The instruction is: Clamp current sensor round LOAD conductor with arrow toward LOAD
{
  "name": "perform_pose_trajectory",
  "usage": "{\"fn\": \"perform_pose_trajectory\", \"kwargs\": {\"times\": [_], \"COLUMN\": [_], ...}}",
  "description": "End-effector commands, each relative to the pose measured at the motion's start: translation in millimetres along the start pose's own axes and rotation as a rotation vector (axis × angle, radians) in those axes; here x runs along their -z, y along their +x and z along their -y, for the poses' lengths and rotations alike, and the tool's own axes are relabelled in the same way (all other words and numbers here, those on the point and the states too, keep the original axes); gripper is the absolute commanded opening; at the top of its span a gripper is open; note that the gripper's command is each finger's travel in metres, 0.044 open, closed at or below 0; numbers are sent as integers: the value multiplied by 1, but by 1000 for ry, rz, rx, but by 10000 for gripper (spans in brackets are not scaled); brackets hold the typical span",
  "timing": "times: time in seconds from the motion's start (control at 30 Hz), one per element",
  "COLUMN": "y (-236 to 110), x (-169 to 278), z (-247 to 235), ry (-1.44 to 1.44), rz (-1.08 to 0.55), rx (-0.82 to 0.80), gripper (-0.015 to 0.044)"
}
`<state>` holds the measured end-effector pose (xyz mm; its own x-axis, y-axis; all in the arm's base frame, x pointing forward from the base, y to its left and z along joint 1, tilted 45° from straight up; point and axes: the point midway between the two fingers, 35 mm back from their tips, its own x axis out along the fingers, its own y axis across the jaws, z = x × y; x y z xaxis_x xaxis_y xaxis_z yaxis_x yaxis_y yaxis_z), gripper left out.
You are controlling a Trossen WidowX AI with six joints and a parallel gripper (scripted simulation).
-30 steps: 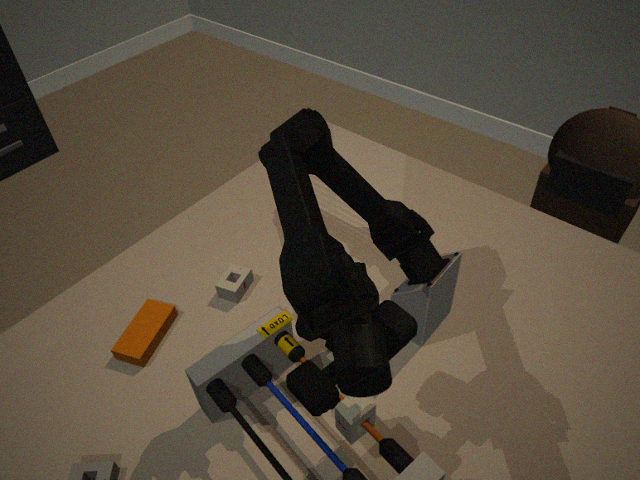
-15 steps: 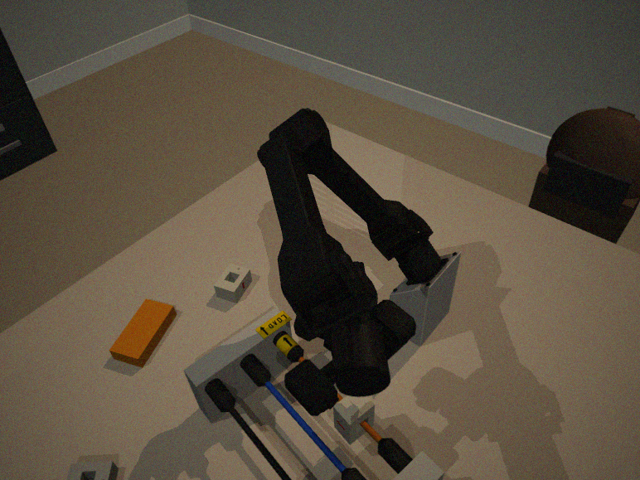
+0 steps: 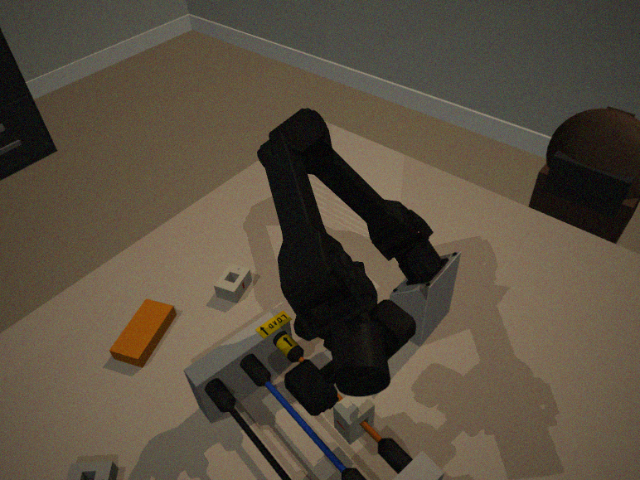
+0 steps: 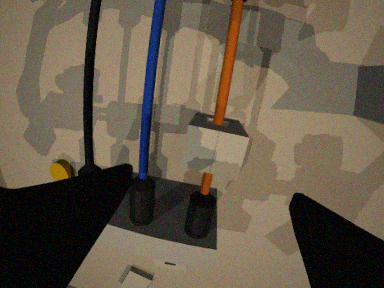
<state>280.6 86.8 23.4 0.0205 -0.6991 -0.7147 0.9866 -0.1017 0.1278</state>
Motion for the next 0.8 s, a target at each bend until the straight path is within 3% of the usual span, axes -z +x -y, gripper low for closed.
{"fn": "perform_pose_trajectory", "kwargs": {"times": [0.0,0.4,0.77], "y": [-2,-19,0], "x": [-4,-73,-105], "z": [1,33,71], "ry": [-42,-792,-1398], "rz": [-12,-114,55], "rx": [-11,-309,-643], "gripper": [440,440,440]}}
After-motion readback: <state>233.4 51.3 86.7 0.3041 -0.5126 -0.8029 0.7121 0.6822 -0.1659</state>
